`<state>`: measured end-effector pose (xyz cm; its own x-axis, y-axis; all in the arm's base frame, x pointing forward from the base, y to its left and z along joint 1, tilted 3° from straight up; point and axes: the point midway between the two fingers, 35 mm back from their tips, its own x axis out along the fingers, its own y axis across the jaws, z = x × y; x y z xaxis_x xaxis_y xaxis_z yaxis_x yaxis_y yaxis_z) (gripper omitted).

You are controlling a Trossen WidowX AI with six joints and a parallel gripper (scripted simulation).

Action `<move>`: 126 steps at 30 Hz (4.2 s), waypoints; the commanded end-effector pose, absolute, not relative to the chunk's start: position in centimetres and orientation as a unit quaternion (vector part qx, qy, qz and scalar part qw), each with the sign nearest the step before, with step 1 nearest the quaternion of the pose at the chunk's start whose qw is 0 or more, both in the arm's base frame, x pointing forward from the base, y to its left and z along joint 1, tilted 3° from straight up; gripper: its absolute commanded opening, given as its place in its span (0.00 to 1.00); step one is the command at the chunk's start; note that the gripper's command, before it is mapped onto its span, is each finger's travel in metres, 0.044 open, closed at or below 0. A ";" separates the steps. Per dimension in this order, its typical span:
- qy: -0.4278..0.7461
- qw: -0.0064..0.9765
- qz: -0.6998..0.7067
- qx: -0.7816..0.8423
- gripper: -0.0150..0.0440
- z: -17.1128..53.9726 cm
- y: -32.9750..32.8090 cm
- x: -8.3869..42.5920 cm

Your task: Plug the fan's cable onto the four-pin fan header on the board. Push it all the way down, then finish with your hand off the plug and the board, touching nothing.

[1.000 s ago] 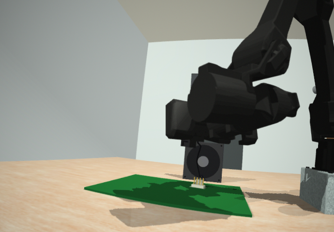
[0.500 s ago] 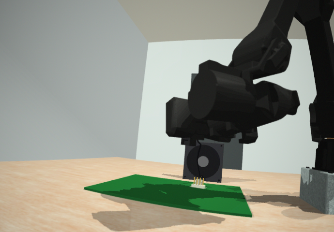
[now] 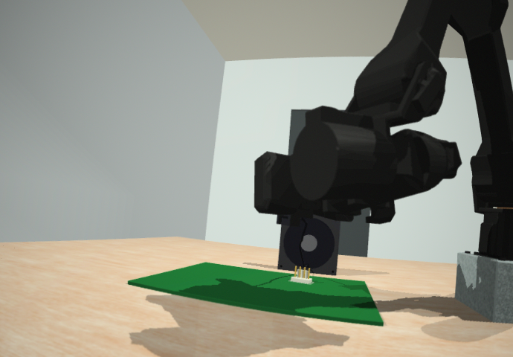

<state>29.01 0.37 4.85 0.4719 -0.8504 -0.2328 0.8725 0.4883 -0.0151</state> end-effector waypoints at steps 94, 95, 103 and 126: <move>0.107 0.856 -0.504 0.052 0.25 -2.6 0.8 28.4; 0.107 0.856 -0.504 0.052 0.25 -2.6 0.8 28.4; 0.107 0.856 -0.504 0.052 0.25 -3.2 0.9 28.4; 0.107 0.856 -0.503 0.050 0.25 -3.9 0.9 28.4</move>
